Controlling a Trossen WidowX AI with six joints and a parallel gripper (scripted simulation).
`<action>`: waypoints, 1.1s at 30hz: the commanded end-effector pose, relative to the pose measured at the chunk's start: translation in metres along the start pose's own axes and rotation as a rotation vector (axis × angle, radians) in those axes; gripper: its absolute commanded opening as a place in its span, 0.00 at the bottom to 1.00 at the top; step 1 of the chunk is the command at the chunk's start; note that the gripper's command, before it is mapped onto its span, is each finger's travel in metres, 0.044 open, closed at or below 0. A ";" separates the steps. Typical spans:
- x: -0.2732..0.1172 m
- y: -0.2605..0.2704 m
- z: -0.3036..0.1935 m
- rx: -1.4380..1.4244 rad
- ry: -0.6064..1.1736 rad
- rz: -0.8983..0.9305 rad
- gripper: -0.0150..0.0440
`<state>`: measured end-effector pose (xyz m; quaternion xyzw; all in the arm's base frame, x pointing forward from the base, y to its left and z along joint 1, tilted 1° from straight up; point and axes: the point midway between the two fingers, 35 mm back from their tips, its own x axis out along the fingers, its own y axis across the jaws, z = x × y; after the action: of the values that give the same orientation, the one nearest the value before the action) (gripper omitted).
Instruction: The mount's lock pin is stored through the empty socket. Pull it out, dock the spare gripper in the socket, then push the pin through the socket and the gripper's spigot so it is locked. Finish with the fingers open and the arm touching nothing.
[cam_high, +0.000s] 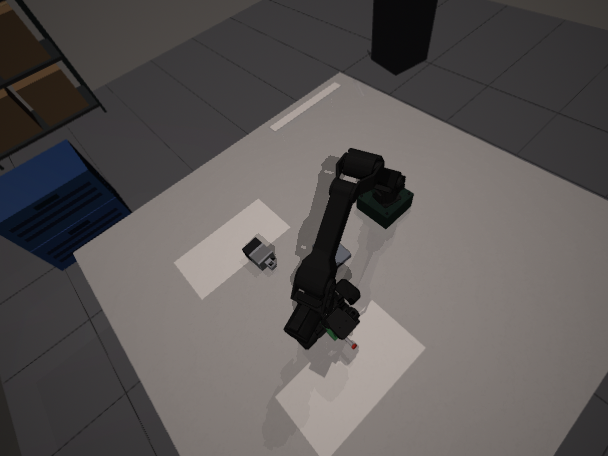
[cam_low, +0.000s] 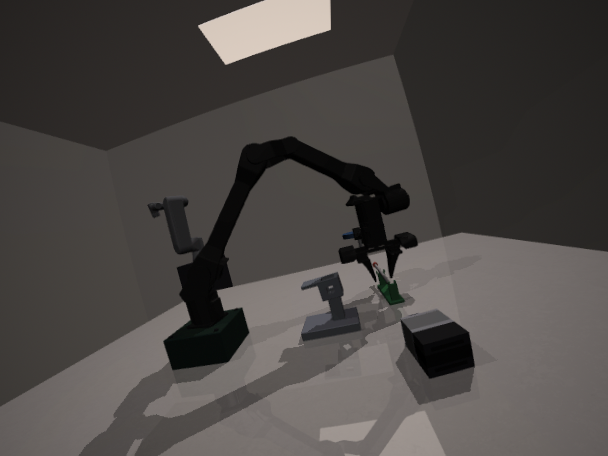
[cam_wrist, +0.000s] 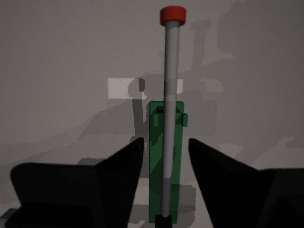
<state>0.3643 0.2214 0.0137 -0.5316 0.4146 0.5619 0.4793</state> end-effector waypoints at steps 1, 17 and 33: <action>0.007 0.000 -0.002 -0.005 0.005 -0.003 0.56; 0.008 0.000 -0.002 -0.005 0.005 -0.003 0.25; -0.010 0.004 -0.001 0.001 0.004 0.013 0.25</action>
<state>0.3603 0.2184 0.0149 -0.5293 0.4209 0.5642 0.4736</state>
